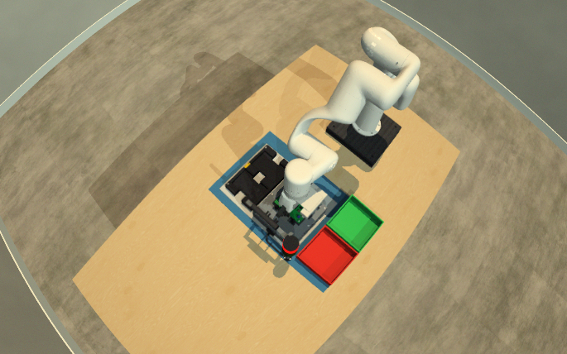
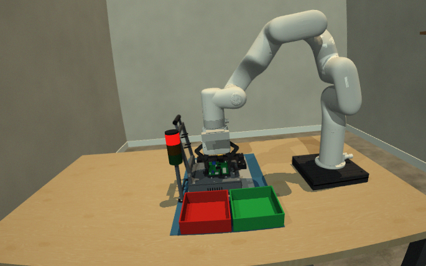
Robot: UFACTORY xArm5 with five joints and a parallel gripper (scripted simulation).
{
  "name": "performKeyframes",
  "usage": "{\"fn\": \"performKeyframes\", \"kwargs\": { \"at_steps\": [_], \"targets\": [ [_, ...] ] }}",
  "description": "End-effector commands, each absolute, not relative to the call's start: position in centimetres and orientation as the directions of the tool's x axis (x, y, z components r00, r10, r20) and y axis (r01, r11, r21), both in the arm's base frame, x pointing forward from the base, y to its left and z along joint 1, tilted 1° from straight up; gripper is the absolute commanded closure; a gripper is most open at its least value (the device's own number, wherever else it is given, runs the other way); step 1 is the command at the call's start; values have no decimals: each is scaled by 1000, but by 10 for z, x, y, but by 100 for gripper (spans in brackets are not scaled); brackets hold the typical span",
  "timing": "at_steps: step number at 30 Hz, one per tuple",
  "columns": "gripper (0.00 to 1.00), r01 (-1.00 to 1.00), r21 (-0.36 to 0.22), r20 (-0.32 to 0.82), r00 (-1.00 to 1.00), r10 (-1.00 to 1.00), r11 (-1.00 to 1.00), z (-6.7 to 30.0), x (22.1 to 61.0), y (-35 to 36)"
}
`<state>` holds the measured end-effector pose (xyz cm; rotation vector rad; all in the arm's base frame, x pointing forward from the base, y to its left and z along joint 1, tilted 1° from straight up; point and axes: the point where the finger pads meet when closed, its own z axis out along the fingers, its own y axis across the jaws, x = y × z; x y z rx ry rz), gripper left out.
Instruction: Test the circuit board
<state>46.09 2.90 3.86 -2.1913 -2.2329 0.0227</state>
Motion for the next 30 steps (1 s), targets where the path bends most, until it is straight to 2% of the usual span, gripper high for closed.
{"fn": "performKeyframes", "kwargs": {
  "at_steps": [1, 30],
  "targets": [
    [15, 1000, -15, -1, -19, 1000, 19, 40, 462, 29],
    [21, 1000, -15, -1, -19, 1000, 19, 40, 462, 29]
  ]
}}
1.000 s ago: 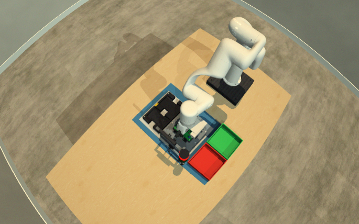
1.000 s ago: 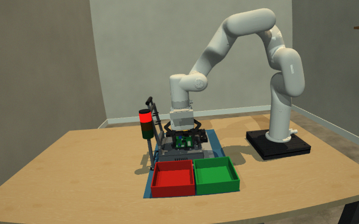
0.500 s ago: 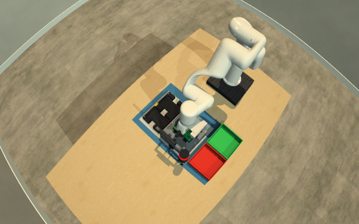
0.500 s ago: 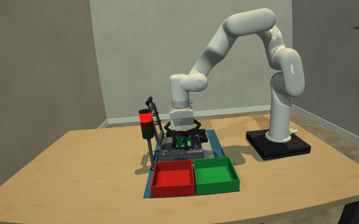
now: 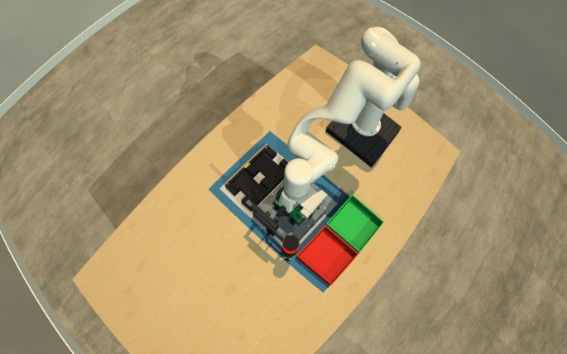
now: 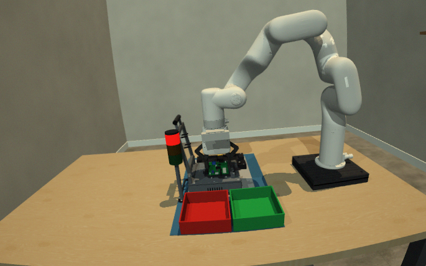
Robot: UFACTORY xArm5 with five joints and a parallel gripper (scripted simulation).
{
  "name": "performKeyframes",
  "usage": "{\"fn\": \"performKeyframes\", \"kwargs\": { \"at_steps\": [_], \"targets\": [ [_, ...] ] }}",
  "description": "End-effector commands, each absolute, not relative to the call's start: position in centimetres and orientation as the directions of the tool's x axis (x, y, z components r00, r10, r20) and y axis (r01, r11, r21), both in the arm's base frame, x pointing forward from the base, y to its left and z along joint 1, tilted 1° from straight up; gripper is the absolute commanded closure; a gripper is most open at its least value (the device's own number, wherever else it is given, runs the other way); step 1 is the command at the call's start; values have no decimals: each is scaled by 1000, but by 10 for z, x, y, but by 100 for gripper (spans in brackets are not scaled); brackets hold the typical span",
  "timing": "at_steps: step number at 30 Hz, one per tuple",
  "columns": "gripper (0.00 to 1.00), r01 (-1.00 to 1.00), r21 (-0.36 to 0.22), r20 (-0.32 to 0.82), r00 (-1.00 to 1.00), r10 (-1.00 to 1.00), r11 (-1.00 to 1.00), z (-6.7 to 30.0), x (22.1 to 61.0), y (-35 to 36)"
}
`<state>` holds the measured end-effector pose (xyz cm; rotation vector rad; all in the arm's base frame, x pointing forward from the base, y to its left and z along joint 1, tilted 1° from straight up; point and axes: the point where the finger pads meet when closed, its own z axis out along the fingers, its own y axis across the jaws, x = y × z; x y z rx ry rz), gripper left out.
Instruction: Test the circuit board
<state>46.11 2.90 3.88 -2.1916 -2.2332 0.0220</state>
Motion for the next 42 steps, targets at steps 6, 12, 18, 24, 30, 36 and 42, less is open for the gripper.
{"fn": "performKeyframes", "kwargs": {
  "at_steps": [6, 12, 18, 24, 30, 36, 42],
  "targets": [
    [21, 1000, -15, -1, -19, 1000, 19, 40, 462, 29],
    [21, 1000, -15, -1, -19, 1000, 19, 40, 462, 29],
    [21, 1000, -15, -1, -19, 1000, 19, 40, 462, 29],
    [21, 1000, -15, -1, -19, 1000, 19, 40, 462, 29],
    [21, 1000, -15, -1, -19, 1000, 19, 41, 462, 29],
    [21, 1000, -15, -1, -19, 1000, 19, 42, 462, 29],
    [21, 1000, -15, -1, -19, 1000, 19, 43, 462, 29]
  ]
}}
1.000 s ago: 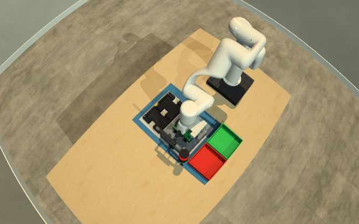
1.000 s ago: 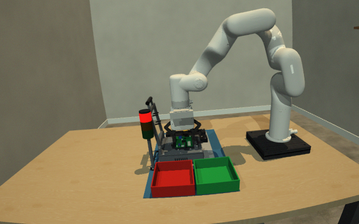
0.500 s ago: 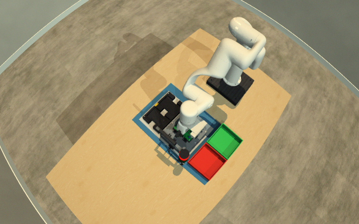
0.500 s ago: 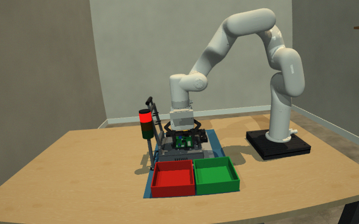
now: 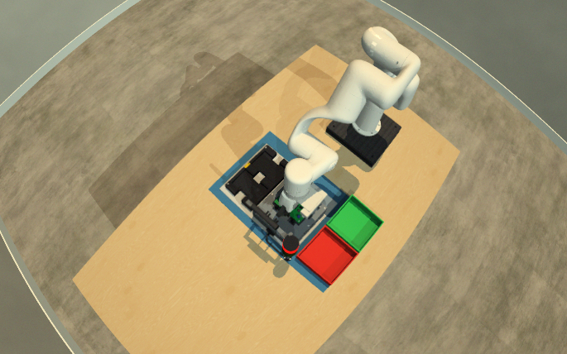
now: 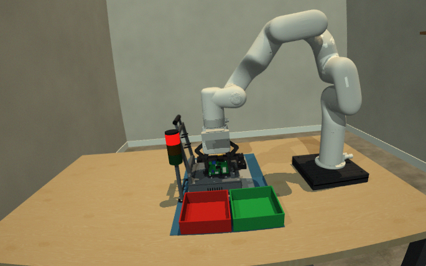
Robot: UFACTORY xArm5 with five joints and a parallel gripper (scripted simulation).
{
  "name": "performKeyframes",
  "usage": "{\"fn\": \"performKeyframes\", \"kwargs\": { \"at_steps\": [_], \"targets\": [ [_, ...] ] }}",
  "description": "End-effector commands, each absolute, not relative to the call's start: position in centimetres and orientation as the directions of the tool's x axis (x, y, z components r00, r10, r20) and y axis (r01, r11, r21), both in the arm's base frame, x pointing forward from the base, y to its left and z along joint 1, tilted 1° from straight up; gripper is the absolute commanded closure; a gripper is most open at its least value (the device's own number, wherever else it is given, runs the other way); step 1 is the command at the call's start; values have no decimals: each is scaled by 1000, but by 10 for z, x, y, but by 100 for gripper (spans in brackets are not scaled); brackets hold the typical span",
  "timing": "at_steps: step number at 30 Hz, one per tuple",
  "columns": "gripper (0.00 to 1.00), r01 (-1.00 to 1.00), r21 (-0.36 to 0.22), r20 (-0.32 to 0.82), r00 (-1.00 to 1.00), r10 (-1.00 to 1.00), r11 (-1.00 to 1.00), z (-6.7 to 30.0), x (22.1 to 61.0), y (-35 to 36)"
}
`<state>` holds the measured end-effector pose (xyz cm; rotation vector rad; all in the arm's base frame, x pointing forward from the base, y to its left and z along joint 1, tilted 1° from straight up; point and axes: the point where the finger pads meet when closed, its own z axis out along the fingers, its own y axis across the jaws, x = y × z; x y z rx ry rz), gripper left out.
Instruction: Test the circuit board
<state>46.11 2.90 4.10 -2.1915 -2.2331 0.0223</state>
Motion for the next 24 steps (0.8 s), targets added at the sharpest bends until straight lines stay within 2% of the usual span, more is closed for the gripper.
{"fn": "performKeyframes", "kwargs": {
  "at_steps": [1, 24],
  "targets": [
    [21, 1000, -15, -1, -19, 1000, 19, 44, 462, 29],
    [21, 1000, -15, -1, -19, 1000, 19, 49, 462, 29]
  ]
}}
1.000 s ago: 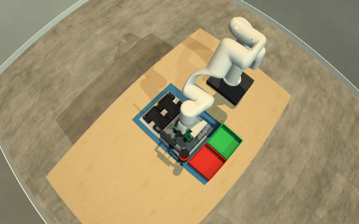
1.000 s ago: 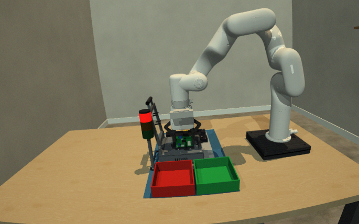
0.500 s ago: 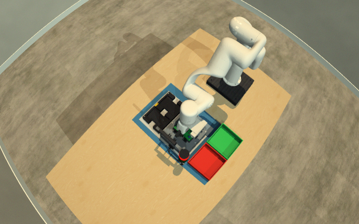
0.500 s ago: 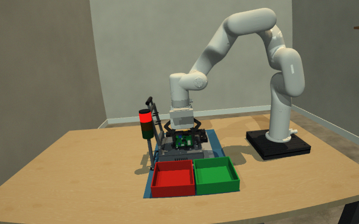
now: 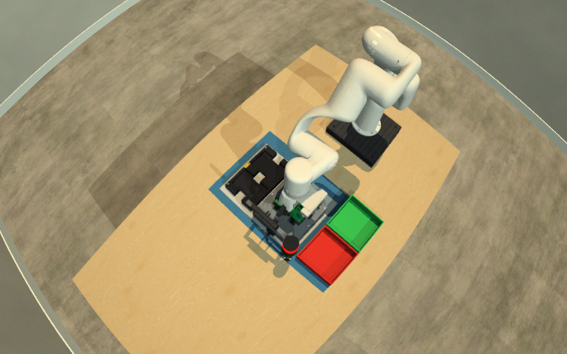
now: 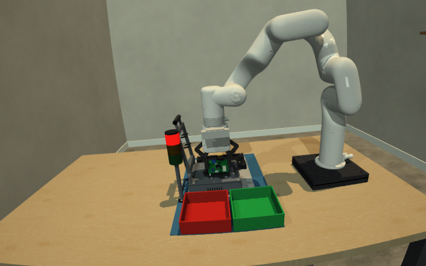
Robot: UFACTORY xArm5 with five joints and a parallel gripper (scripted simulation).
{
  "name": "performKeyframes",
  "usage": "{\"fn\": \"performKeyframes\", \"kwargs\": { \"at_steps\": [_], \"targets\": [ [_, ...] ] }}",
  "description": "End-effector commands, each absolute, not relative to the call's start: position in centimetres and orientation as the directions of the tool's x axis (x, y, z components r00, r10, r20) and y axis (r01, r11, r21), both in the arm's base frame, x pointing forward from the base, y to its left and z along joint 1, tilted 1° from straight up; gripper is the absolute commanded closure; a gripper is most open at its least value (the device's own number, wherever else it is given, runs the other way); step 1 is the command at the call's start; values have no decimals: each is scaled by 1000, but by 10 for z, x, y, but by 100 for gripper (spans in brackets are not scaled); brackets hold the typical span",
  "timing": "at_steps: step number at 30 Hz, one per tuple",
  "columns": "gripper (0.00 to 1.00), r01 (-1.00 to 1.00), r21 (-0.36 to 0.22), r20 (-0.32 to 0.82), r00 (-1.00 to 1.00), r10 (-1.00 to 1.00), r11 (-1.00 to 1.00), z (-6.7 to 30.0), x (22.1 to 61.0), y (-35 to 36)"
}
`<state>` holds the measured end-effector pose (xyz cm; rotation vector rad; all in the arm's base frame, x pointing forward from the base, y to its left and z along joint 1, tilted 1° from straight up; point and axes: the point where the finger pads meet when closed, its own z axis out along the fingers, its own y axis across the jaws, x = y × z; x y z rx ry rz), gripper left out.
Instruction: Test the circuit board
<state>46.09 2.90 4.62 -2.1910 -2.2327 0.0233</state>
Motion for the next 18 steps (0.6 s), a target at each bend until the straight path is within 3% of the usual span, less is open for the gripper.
{"fn": "performKeyframes", "kwargs": {
  "at_steps": [1, 18],
  "targets": [
    [21, 1000, -15, -1, -19, 1000, 19, 49, 462, 29],
    [21, 1000, -15, -1, -19, 1000, 19, 53, 463, 29]
  ]
}}
